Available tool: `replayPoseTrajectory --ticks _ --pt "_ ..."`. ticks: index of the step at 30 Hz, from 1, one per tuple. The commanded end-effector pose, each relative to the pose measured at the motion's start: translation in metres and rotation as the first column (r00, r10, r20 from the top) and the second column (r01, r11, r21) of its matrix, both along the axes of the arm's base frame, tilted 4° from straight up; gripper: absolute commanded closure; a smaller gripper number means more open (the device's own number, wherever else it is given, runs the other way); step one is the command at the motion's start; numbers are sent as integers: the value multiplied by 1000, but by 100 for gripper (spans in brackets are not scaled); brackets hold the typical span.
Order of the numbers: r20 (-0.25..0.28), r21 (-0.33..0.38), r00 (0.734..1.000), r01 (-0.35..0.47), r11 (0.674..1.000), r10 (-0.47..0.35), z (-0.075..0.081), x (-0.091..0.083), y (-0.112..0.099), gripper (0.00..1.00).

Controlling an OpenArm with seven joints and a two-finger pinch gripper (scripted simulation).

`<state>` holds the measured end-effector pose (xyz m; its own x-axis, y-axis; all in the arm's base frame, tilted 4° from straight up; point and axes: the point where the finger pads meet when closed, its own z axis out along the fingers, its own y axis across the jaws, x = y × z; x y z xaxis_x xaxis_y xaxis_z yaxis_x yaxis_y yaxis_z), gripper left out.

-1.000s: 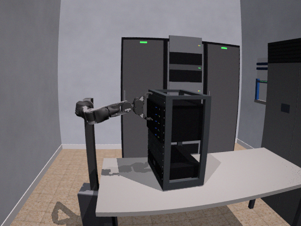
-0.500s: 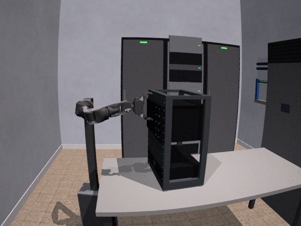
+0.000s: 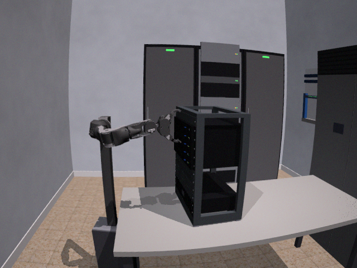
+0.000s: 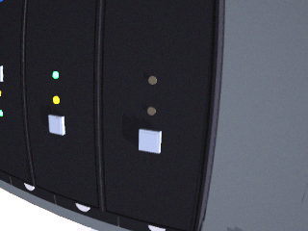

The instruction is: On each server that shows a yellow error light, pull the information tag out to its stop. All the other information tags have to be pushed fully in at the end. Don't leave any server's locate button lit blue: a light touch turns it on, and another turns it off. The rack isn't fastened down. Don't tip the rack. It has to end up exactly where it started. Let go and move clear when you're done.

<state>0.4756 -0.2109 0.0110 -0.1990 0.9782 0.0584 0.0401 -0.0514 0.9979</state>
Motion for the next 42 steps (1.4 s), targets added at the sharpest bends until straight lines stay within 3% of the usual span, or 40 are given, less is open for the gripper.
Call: replayPoseTrajectory --ticks 1,8,9,42 --pt "-5 0 1000 -4 1000 4 -1 0 1 0" --pt "-5 0 1000 -4 1000 4 -1 0 1 0" --pt "-5 0 1000 -4 1000 4 -1 0 1 100" --pt "-5 0 1000 -4 1000 4 -1 0 1 100"
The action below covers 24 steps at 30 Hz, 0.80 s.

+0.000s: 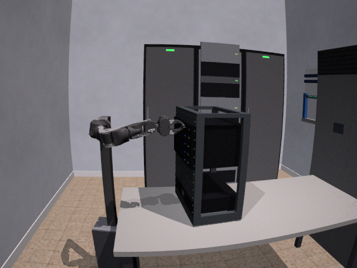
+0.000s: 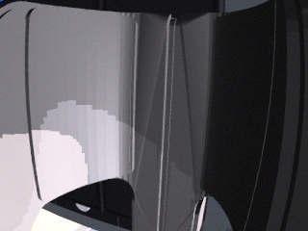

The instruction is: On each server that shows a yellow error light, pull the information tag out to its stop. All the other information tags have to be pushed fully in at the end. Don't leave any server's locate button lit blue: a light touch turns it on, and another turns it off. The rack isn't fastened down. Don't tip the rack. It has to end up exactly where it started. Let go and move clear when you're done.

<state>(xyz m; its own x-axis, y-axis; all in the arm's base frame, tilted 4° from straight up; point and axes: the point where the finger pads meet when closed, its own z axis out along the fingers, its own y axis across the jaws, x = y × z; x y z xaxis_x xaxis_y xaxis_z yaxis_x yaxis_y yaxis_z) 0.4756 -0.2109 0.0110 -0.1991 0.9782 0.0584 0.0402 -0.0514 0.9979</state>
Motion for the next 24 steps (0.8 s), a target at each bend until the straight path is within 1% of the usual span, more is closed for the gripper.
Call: replayPoseTrajectory --ticks 1,8,9,12,15,18,19,23,24 --pt "-5 0 1000 -4 1000 4 -1 0 1 90" --pt "-5 1 1000 1 1000 -1 -4 -2 1 90" --pt "4 3 1000 2 1000 -2 -4 -3 2 90" --pt "7 3 1000 3 1000 -3 -12 -7 4 90" --pt "7 2 1000 4 1000 -4 -26 -14 7 90" --pt "7 2 1000 4 1000 -4 -43 -23 12 90" --pt "-1 -2 1000 2 1000 -2 -53 -26 14 90" --pt "-3 -2 1000 2 1000 -2 -84 -42 23 90" --pt "-3 -2 1000 2 1000 -2 -84 -42 23 90"
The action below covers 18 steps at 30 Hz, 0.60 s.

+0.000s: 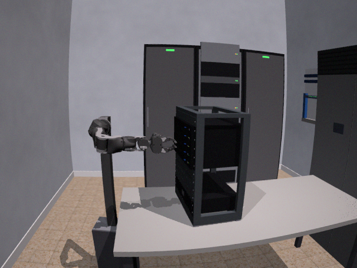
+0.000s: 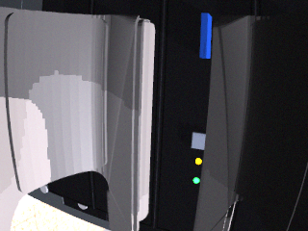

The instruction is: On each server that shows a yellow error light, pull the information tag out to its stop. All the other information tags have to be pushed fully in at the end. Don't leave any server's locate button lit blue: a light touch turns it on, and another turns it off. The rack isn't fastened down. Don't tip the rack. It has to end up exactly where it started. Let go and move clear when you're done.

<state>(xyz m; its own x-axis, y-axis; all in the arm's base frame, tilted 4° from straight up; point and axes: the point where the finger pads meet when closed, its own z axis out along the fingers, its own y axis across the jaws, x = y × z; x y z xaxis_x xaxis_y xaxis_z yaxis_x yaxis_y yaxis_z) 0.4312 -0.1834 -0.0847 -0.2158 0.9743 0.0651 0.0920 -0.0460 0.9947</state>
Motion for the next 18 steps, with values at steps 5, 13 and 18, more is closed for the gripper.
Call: replayPoseTrajectory --ticks 5,13,18 --pt "47 6 999 18 1000 -19 -20 -14 6 90" --pt "54 3 998 23 1000 -24 -71 -40 19 90" --pt "54 1 998 24 1000 -24 -83 -46 22 90"
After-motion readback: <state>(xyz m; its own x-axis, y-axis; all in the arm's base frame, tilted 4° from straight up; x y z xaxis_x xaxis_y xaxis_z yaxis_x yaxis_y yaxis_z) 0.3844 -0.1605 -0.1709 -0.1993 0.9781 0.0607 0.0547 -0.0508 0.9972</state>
